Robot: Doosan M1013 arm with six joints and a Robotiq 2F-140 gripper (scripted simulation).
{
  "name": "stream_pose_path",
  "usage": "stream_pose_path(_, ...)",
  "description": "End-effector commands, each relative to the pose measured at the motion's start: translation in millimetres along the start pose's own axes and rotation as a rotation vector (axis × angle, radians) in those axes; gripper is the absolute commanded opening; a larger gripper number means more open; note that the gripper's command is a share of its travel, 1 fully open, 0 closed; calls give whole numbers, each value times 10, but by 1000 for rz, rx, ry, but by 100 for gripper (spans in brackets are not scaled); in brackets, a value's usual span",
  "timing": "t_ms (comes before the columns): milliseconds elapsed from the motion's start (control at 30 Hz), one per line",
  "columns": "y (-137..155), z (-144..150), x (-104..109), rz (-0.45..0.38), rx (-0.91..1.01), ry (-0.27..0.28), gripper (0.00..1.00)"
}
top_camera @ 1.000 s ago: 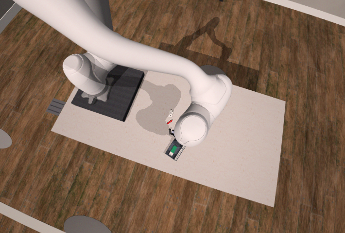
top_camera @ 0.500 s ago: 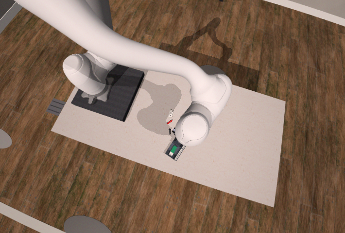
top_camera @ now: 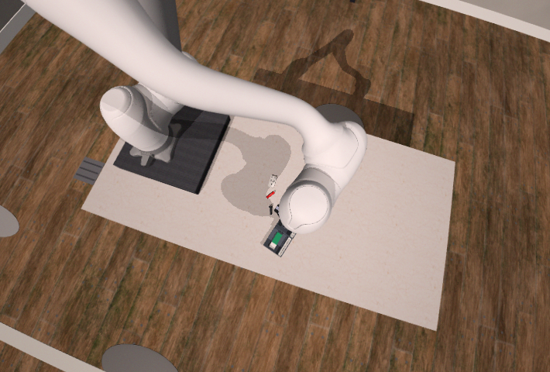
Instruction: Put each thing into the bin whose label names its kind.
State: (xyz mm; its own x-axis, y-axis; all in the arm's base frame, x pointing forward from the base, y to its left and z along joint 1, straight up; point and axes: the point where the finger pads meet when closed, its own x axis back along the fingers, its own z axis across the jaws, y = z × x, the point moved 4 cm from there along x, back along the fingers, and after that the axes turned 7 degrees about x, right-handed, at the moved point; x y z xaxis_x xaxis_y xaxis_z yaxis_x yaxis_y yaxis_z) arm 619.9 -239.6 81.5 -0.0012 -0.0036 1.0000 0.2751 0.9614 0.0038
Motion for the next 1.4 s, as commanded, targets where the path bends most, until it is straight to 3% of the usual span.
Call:
stream_pose_path(0, 0, 0, -54, 0, 0, 0, 5)
stream_pose_path(600, 0, 0, -368, 0, 0, 0, 5)
stream_pose_path(1000, 1, 0, -368, 0, 0, 0, 5)
stream_pose_path(1033, 1, 0, -368, 0, 0, 0, 17)
stream_pose_path(1367, 1, 0, -368, 0, 0, 0, 17)
